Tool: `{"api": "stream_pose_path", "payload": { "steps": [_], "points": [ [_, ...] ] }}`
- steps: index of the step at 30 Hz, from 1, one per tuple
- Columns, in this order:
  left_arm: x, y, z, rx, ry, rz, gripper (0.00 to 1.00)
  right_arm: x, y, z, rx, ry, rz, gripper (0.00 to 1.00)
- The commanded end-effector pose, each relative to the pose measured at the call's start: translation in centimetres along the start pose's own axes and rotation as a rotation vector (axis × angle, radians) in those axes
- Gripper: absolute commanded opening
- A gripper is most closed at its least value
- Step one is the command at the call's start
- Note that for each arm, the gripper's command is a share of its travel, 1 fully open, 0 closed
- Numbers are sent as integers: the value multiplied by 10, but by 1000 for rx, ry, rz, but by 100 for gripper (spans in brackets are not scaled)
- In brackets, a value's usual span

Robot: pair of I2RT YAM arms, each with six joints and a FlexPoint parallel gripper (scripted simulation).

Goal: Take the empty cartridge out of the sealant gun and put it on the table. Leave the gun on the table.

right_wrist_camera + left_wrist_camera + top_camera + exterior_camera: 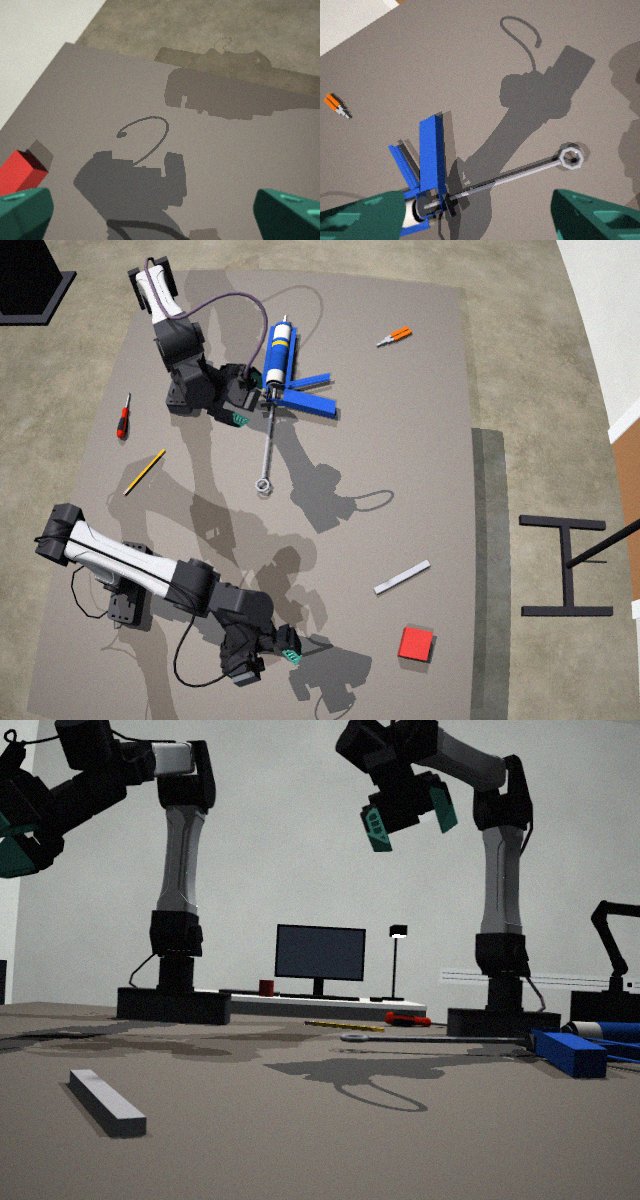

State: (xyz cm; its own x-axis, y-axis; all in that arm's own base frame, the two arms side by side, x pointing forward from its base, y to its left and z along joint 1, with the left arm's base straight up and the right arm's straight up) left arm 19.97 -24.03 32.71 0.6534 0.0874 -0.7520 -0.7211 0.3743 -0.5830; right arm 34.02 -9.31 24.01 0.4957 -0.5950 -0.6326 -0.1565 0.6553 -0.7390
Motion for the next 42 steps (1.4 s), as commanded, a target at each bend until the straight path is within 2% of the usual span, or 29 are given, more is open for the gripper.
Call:
{"api": "stream_pose_path", "payload": {
  "steps": [1,4,6,10,21,23,29,38,40,42],
  "points": [
    [8,19,37,-215,-134,-31,75,-9,7,45,-170,-237,78,100],
    [18,32,53,-281,-182,-5,75,-16,25,70,-288,-357,129,100],
    [18,32,53,-281,-182,-5,75,-16,25,70,-288,-357,129,100],
    [32,51,76,-385,-253,32,75,-32,55,107,-484,-567,196,100],
    [60,84,117,-618,-369,119,75,-84,130,170,-884,-1049,278,100],
    [60,84,117,-618,-369,119,75,-84,130,170,-884,-1049,278,100],
    [80,106,144,-789,-443,190,75,-126,180,196,-1105,-1379,280,100],
    [123,134,177,-1066,-492,342,75,-188,246,211,-1338,-1852,227,100],
    [123,134,177,-1066,-492,342,75,-188,246,211,-1338,-1852,227,100],
    [131,137,184,-1148,-472,365,75,-201,258,212,-1375,-1962,205,100]
  ]
}}
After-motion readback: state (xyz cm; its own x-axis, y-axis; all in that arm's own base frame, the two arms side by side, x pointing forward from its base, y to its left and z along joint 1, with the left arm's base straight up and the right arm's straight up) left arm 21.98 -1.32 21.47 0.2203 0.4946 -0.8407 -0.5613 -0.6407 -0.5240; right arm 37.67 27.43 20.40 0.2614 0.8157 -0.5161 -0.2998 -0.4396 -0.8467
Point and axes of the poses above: on each arm, the point where the finger pads meet when closed, its own x axis out along the fingers, its own z axis across the jaws, y = z × x, the point moved 10 cm from there along -x, back along the fingers, and after that the axes turned 3 degrees about -x, right-handed, at the moved point
